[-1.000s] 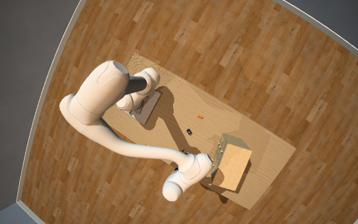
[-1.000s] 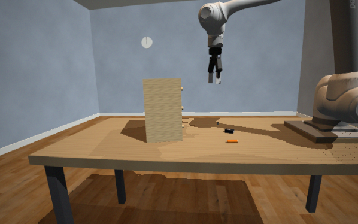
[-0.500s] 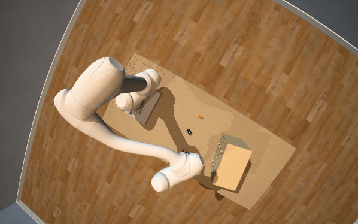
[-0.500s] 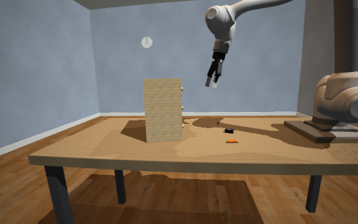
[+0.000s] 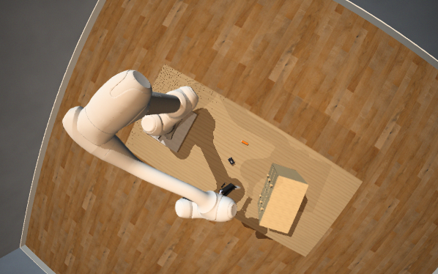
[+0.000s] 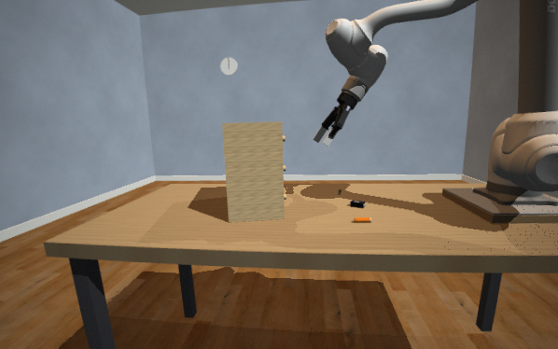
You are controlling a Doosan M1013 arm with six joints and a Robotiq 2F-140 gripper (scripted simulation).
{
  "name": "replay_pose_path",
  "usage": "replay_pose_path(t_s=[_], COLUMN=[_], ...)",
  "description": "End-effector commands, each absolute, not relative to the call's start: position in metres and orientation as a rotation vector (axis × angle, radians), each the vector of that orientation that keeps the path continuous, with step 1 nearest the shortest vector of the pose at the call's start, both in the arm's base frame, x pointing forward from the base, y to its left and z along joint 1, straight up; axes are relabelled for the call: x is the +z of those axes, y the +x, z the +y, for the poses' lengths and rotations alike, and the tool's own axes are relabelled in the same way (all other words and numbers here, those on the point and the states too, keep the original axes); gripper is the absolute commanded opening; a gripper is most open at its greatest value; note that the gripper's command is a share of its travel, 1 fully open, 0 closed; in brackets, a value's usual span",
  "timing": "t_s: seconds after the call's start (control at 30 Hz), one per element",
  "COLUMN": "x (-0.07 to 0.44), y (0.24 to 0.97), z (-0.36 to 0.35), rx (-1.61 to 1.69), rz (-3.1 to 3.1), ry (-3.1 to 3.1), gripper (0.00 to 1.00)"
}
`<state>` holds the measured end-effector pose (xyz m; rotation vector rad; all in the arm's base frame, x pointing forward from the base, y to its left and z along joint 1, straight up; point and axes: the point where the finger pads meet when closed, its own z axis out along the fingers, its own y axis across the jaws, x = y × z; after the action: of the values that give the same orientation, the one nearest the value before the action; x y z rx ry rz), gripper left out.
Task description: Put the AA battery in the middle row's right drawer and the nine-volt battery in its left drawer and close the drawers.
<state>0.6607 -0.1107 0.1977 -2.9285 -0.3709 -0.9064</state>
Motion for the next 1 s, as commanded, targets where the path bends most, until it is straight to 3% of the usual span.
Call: replay_pose_path(t_s=[0.0, 0.97], x=[0.19, 0.158], y=[0.668, 0.699], z=[-0.108, -0.099], rx=[-1.084, -1.582], rz=[-0.383, -0.345], ry=[-2.828, -2.533], gripper=[1.0, 1.0])
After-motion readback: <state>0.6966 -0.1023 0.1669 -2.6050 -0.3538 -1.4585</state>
